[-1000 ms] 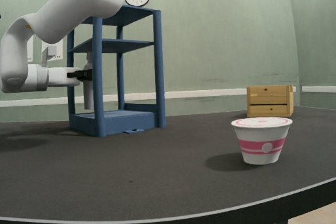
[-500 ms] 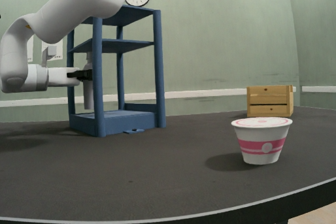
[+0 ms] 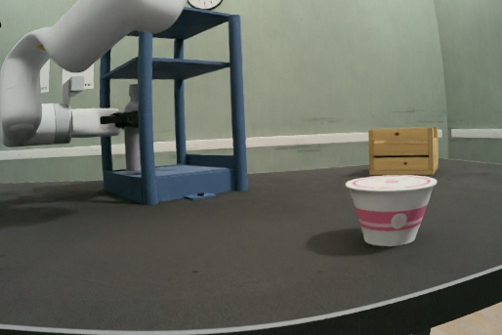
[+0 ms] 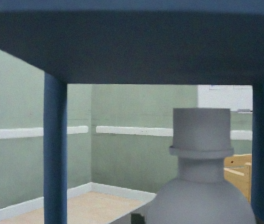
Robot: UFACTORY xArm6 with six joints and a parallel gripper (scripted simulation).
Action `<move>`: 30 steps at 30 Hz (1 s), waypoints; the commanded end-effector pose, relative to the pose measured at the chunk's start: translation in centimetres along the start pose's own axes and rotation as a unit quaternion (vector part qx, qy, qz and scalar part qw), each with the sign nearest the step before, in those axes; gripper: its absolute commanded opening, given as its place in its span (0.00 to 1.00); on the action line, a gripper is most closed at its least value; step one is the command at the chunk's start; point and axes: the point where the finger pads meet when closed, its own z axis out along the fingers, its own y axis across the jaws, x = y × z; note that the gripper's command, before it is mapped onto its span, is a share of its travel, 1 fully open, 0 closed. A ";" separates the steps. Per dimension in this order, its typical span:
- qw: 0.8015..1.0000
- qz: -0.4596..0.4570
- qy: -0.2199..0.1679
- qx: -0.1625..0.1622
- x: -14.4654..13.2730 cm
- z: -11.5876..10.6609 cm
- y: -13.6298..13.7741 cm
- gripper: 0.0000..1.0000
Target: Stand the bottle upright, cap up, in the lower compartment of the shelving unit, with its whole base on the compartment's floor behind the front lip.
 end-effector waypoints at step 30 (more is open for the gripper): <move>1.000 0.001 0.000 0.000 -0.7 0.0 0.0 0.72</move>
